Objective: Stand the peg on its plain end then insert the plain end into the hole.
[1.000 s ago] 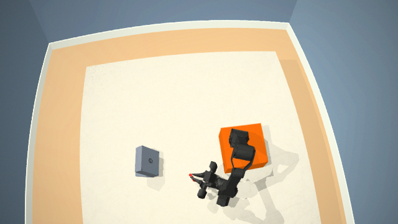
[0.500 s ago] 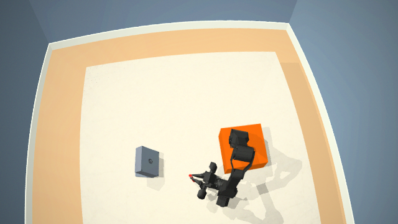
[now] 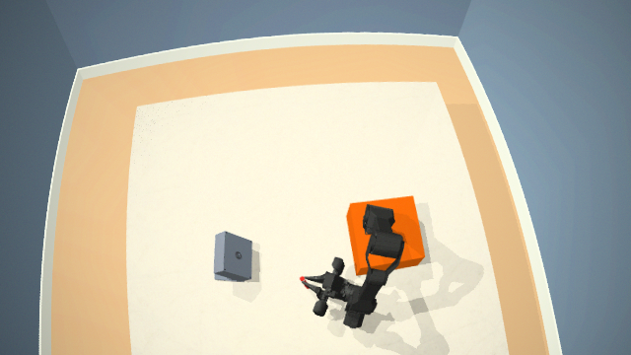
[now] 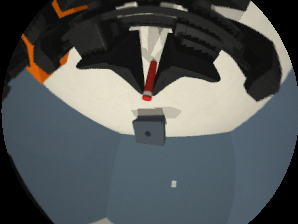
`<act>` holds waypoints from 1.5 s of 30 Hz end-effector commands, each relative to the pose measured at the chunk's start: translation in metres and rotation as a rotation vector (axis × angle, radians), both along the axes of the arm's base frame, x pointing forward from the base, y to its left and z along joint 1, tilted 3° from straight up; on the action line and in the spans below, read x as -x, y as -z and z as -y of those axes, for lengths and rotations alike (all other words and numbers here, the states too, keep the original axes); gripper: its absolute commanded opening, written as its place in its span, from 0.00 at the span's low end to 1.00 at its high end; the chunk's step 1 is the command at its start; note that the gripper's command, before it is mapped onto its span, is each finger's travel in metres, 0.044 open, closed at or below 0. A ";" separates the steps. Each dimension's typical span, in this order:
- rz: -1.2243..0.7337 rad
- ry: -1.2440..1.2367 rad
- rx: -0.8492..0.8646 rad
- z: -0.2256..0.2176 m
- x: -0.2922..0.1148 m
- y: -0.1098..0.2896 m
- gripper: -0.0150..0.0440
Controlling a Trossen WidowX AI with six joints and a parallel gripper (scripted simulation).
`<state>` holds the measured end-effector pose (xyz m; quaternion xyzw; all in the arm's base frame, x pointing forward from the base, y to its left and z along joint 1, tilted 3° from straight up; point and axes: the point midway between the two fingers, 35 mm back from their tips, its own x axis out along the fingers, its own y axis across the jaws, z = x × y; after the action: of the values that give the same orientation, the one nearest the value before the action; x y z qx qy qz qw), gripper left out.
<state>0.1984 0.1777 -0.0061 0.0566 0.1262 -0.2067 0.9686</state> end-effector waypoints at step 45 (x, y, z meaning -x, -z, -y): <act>0.018 -0.004 0.019 -0.005 0.009 0.003 0.34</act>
<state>0.1908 0.1823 -0.0069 0.0486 0.1153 -0.2054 0.9706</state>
